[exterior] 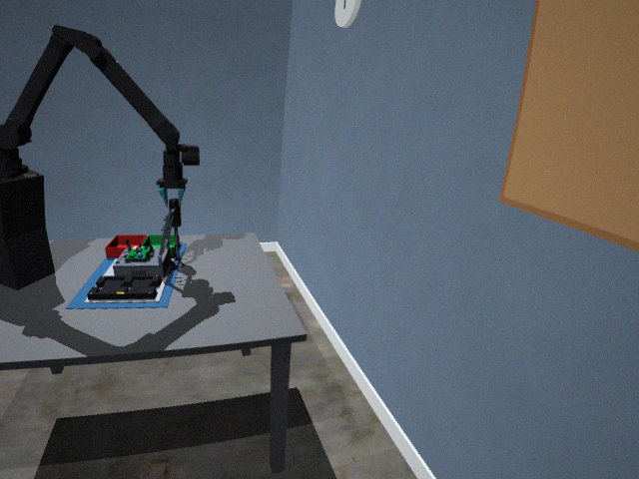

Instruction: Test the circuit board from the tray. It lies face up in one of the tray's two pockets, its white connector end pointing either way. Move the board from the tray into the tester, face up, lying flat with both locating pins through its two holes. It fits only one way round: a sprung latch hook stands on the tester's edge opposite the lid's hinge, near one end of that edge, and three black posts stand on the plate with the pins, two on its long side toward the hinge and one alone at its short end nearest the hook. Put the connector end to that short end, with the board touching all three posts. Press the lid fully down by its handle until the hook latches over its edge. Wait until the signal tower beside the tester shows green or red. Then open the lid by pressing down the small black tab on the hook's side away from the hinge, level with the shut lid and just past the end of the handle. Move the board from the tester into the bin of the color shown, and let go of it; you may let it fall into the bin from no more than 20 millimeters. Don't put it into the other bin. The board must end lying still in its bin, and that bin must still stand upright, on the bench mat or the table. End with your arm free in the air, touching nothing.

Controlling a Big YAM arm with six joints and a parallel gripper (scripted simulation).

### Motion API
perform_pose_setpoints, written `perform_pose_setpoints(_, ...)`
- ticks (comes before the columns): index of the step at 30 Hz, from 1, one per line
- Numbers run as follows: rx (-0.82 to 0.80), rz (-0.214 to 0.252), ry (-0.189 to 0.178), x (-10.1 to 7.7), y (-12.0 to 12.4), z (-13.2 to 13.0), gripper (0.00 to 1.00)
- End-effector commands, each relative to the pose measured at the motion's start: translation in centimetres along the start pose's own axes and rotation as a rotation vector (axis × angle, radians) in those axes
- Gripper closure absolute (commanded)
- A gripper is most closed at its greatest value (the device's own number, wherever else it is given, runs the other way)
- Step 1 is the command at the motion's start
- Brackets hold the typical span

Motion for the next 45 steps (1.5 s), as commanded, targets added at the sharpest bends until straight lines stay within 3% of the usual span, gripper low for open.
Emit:
perform_pose_setpoints(1, 0.009, -0.016, 0.060, -2.51, 0.20, -2.45, 0.52)
perform_pose_setpoints(2, 0.009, -0.016, 0.060, -2.51, 0.20, -2.45, 1.00)
perform_pose_setpoints(45, 0.012, -0.015, 0.056, -2.40, 0.21, -2.24, 1.00)
Point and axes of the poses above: the point where the finger pads meet when closed, its own x axis out along the fingers, its own z axis across the jaws, y = z × x, the point moved 6 cm from there along -x, back along the fingers, and after that the axes turned 6 degrees about x, right-handed, at the moved point
